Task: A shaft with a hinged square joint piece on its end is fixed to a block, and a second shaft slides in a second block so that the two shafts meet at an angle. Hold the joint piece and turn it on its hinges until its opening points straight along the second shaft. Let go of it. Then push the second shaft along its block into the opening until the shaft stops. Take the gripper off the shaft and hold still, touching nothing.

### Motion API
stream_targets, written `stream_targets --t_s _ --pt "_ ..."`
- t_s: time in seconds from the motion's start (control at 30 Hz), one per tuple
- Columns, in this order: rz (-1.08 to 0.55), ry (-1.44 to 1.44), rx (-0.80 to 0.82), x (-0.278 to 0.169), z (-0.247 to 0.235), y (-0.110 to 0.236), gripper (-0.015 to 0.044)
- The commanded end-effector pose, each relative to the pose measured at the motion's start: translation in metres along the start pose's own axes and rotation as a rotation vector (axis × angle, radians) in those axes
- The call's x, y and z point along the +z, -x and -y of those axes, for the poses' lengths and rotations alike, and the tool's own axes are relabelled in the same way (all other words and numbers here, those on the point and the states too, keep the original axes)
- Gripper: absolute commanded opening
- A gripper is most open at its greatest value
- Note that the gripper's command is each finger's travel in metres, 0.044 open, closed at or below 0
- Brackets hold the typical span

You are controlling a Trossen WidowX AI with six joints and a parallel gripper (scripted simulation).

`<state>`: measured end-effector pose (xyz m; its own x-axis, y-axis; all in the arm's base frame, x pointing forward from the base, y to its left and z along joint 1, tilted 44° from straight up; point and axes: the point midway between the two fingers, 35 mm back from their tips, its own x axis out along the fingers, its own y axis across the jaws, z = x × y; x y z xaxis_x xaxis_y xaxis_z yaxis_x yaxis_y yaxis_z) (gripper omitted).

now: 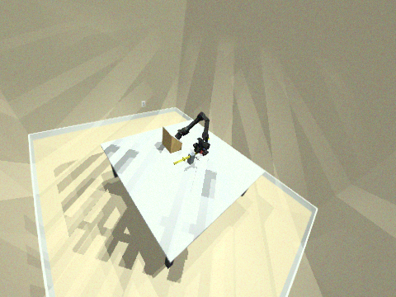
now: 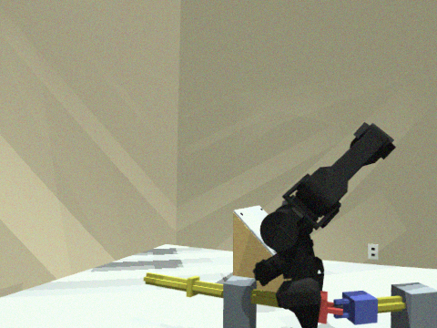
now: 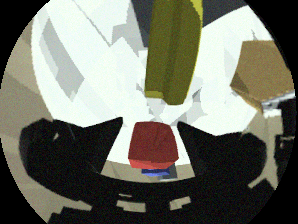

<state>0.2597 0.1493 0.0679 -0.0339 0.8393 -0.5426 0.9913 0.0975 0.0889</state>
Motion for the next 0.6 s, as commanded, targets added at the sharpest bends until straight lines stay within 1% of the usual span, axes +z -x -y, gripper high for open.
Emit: stream_targets --t_s 0.0,0.23,0.57 --pt "0.001 0.002 0.000 0.000 0.000 0.000 0.0440" --pt "0.023 0.001 -0.003 0.000 0.000 0.001 0.0440" --pt "0.355 -0.005 -0.008 -0.008 0.000 0.020 0.0440"
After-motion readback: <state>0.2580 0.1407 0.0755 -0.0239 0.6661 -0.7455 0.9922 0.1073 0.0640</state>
